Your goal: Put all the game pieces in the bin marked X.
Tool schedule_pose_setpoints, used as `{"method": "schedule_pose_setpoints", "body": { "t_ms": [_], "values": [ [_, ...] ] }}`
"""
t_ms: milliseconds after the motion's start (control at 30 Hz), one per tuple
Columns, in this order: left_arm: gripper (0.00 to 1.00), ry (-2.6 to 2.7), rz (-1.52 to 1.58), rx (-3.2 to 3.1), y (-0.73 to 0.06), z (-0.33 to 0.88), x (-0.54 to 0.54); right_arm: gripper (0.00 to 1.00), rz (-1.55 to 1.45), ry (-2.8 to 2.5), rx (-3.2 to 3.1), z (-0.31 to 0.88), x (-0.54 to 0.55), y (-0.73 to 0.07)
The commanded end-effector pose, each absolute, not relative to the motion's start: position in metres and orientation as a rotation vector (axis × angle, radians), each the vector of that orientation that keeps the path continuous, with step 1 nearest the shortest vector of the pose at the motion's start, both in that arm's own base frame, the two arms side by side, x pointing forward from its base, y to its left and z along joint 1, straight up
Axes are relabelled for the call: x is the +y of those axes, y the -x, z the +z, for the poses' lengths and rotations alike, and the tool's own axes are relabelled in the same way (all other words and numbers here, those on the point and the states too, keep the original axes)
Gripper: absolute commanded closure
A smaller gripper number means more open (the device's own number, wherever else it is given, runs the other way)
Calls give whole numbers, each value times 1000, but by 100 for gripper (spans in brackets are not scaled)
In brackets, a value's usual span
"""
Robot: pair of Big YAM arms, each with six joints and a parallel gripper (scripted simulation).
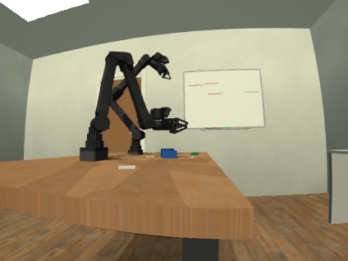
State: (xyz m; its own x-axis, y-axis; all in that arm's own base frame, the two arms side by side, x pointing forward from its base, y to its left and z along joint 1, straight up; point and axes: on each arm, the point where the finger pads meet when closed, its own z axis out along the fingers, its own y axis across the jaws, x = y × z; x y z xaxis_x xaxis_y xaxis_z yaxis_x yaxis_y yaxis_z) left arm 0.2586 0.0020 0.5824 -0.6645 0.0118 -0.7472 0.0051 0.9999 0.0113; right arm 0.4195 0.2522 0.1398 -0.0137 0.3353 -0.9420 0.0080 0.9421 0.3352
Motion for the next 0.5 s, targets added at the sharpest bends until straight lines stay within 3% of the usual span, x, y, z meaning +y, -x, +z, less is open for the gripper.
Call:
{"method": "schedule_pose_setpoints", "body": {
  "t_ms": [0,467],
  "values": [
    [0,10,6,2255,-244,603,2,0,270,-277,1563,143,253,-420],
    [0,18,8,2254,-243,603,3,0,270,-277,1563,143,253,-420]
  ]
}}
